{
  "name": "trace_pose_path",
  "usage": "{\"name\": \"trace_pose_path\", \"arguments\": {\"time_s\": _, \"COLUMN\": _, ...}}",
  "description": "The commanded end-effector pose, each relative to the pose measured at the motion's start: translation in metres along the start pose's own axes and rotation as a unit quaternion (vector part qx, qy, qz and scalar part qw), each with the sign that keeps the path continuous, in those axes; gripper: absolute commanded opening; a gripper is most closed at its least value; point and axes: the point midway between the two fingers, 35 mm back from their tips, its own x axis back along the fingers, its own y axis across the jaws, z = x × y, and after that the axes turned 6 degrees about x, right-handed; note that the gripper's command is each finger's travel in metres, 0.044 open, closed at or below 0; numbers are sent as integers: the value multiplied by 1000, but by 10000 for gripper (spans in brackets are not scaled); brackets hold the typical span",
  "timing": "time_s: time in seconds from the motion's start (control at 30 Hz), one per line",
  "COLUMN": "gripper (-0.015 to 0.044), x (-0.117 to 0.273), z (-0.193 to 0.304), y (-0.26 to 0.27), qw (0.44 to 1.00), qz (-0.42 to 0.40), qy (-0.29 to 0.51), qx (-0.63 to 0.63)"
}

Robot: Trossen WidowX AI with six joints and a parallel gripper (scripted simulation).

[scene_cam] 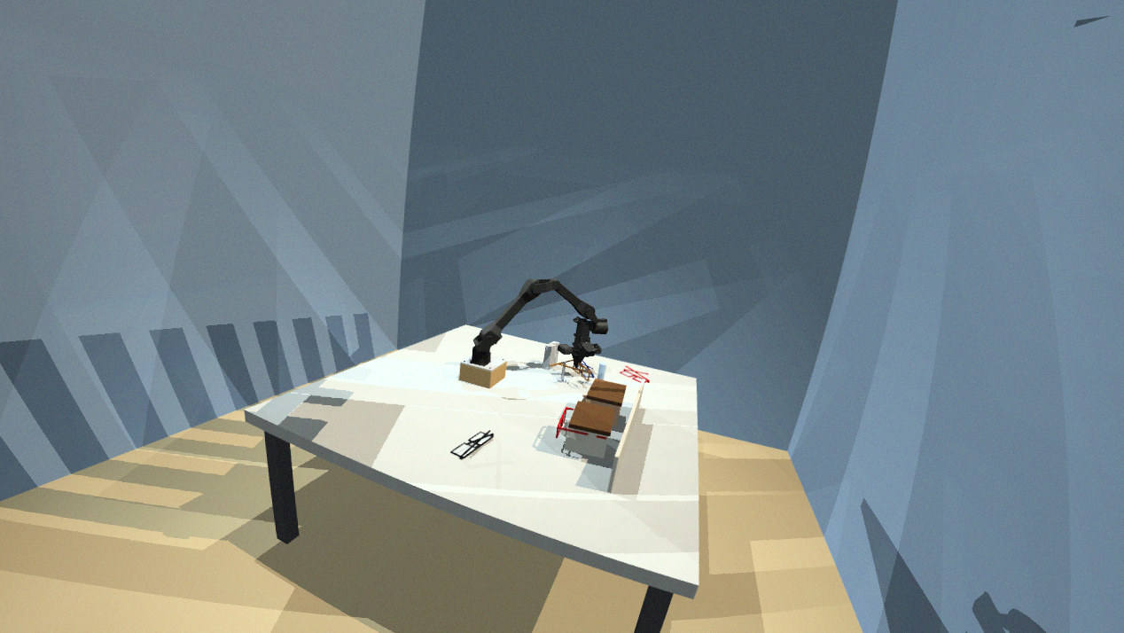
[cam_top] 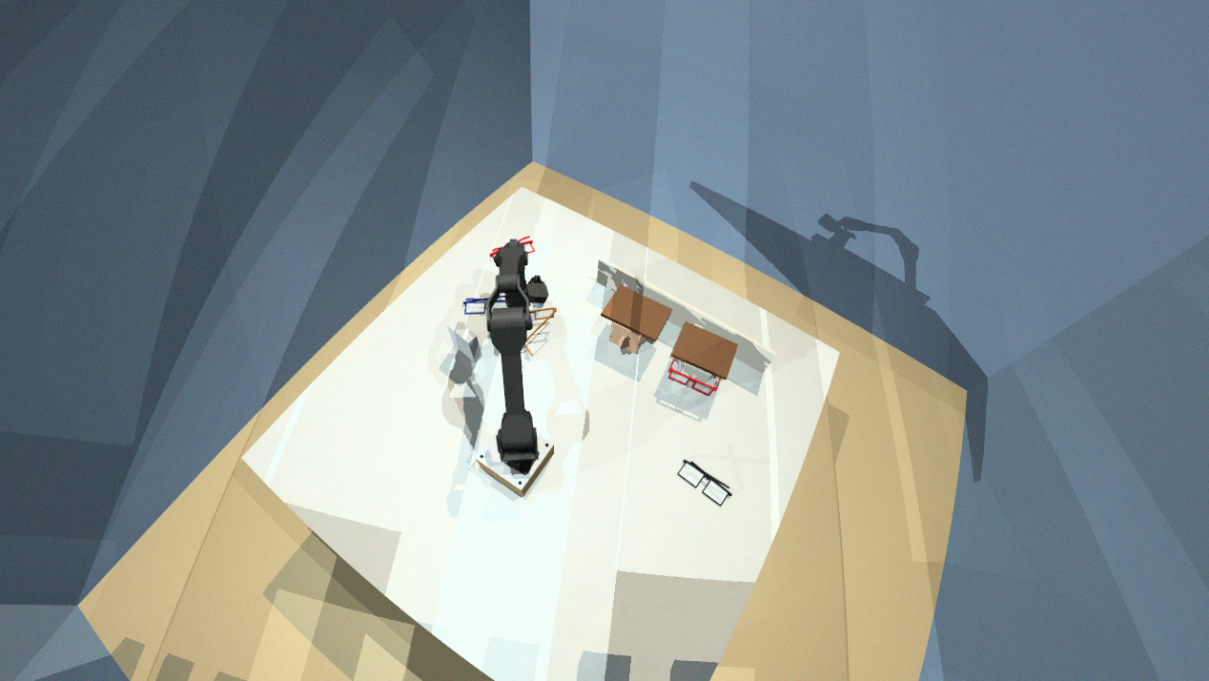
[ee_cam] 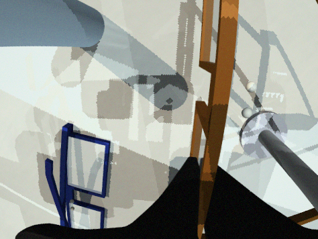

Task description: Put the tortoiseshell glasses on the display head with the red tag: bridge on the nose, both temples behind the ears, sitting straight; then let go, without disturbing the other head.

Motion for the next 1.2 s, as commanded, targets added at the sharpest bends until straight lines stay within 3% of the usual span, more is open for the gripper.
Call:
{"name": "trace_pose_path", "arguments": {"time_s": 0.0, "gripper": 0, "x": 3, "z": -4, "y": 4, "qw": 1000, "qz": -5, "qy": -1, "qx": 2}}
{"name": "trace_pose_path", "arguments": {"time_s": 1.17, "gripper": 0, "x": 3, "z": -24, "y": 7, "qw": 1000, "qz": -5, "qy": -2, "qx": 2}}
